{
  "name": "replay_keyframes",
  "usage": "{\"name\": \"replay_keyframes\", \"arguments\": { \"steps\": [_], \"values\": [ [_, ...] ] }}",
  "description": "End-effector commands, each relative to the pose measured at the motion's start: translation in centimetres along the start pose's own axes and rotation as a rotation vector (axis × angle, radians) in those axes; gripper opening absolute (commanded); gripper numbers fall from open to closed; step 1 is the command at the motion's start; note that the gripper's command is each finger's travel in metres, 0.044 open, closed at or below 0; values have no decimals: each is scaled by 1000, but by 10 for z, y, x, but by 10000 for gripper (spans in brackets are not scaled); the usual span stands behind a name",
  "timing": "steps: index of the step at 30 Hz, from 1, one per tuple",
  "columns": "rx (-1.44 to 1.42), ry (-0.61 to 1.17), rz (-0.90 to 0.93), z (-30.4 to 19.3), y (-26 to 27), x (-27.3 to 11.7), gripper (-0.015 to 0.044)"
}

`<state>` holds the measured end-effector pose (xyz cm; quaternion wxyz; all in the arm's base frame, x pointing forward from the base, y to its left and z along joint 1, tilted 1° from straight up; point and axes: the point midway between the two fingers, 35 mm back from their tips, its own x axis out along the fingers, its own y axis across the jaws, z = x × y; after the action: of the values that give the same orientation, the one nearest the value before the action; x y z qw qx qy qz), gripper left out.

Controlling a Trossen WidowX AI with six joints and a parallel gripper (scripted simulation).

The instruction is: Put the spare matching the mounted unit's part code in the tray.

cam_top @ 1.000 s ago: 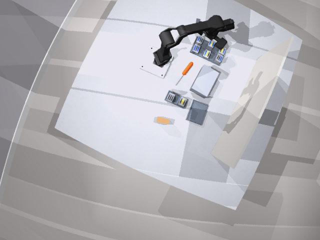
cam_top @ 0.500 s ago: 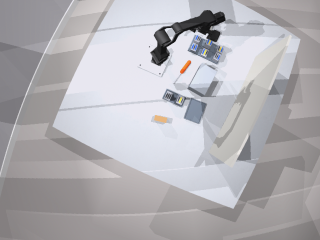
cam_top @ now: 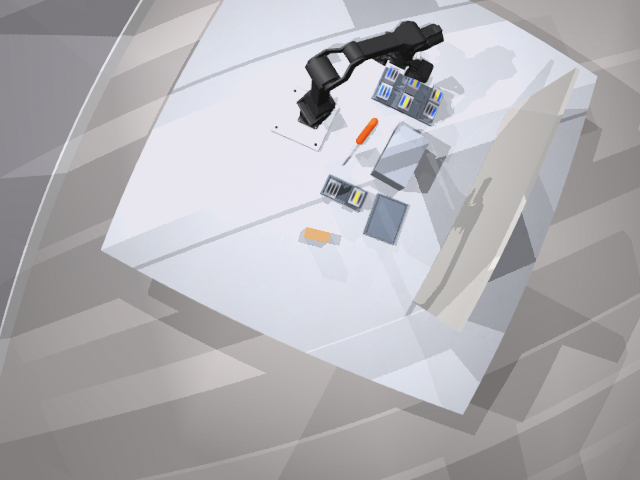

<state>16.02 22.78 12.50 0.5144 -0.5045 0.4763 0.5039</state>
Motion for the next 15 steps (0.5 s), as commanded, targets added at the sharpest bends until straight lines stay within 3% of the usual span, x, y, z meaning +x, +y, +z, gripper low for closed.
{"name": "replay_keyframes", "arguments": {
  "steps": [1, 15],
  "values": [
    [3, 6, 3, -1, 1, 7, 300],
    [3, 6, 3, 1, -1, 30, 300]
  ]
}}
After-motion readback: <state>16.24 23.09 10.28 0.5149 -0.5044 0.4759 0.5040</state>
